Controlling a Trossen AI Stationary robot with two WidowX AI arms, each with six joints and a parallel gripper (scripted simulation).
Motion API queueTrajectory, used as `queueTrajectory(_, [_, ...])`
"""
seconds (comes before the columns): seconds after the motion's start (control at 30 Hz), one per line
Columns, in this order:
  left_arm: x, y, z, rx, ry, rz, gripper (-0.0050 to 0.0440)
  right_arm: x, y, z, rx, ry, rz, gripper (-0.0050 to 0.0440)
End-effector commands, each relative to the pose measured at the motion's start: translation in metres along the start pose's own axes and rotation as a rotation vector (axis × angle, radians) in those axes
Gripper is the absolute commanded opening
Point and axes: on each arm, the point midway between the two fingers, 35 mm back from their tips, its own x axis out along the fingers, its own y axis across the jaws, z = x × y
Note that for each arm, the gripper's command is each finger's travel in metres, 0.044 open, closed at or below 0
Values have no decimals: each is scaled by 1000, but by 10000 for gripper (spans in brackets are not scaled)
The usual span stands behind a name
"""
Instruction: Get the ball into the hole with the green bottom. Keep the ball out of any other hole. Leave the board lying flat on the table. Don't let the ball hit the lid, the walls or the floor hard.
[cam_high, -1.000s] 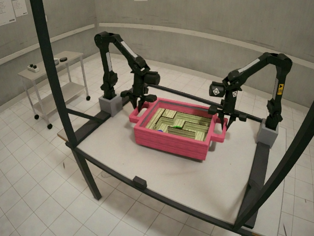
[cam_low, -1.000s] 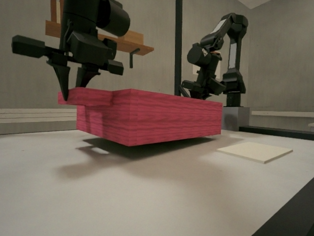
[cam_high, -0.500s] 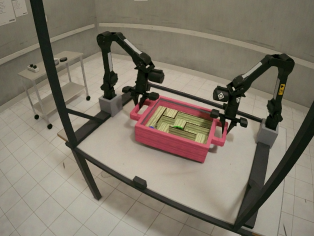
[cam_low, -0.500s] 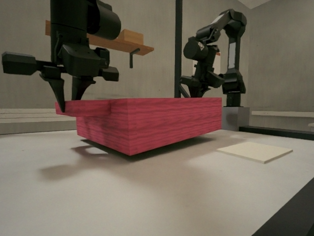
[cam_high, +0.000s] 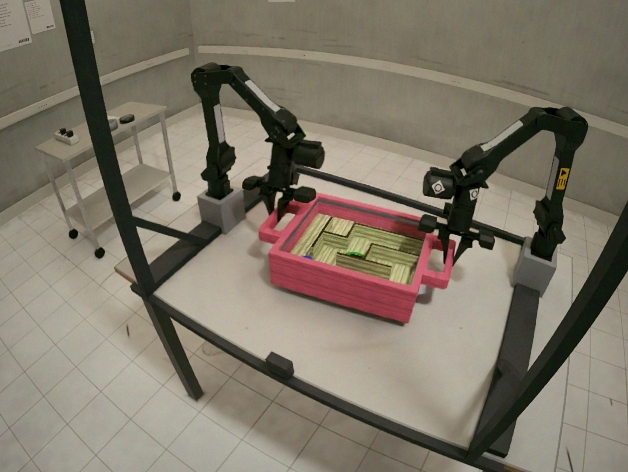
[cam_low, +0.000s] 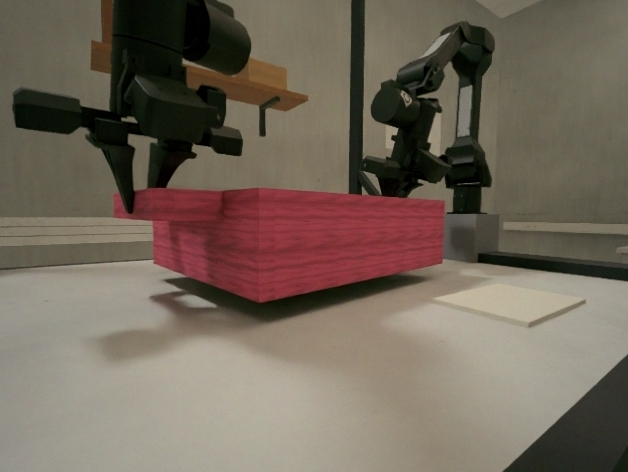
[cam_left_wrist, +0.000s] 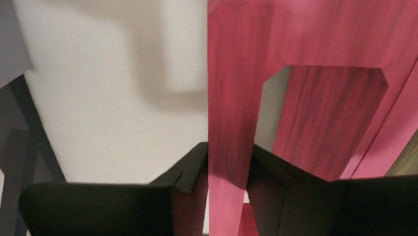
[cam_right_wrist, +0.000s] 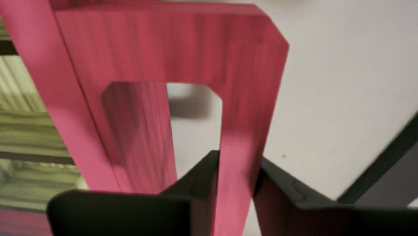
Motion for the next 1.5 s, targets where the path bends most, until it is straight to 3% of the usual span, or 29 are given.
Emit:
queueTrajectory(0.0, [-1,-1,-3,17,3,-52,-50,-14,8,-12,-11,22,0,-50])
queueTrajectory(0.43, [-2,-5,-4,28,4,-71,-50,-17,6,-12,-10,22,-4,-50])
queueTrajectory(0.67, [-18,-11,-7,3,15,1,-50,0,-2,-5,-22,29,53,-50])
queueTrajectory(0.93, [-10,-5,-6,10,9,-24,-50,-11,6,-10,-23,28,43,-50])
queueTrajectory(1.17, [5,0,1,29,43,-83,-50,-22,11,-10,1,59,-27,-50])
queueTrajectory(1.23, [-6,-7,-4,25,37,-70,-50,-15,3,-8,-4,52,-6,-50])
queueTrajectory(1.47, [-8,-7,-6,16,-4,-44,-50,-11,3,-10,-12,13,19,-50])
